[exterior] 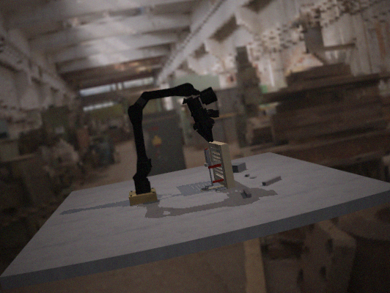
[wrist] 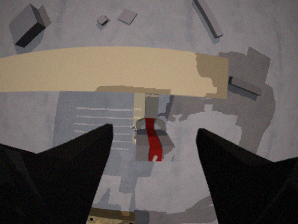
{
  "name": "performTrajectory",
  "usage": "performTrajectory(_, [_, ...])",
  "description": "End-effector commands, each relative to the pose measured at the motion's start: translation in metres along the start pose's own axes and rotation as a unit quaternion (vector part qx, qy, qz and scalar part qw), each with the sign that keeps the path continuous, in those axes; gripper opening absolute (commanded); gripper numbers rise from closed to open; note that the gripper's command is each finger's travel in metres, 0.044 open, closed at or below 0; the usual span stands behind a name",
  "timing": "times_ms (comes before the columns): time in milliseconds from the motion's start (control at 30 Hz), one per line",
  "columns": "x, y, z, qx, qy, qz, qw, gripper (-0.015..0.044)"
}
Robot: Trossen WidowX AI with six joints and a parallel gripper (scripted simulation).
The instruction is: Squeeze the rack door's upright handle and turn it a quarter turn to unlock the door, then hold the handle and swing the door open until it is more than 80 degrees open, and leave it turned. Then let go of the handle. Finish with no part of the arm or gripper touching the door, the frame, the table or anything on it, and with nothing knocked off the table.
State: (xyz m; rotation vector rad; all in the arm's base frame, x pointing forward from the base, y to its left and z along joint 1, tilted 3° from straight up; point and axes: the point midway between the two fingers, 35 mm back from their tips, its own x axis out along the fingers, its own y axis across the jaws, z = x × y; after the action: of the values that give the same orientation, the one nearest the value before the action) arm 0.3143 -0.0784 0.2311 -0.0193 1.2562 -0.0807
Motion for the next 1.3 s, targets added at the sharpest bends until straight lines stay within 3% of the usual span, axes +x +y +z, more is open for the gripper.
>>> performTrajectory(0, [0.003, -0.003, -0.009, 0.0, 0.054, 0.013, 0.998, 0.0286])
performTrajectory(233, [-0.001, -0.006, -0.021, 0.002, 0.118, 0.028, 0.993, 0.0286])
performTrajectory(1267, [0.038, -0.005, -0.027, 0.002, 0.118, 0.028, 0.993, 0.0286])
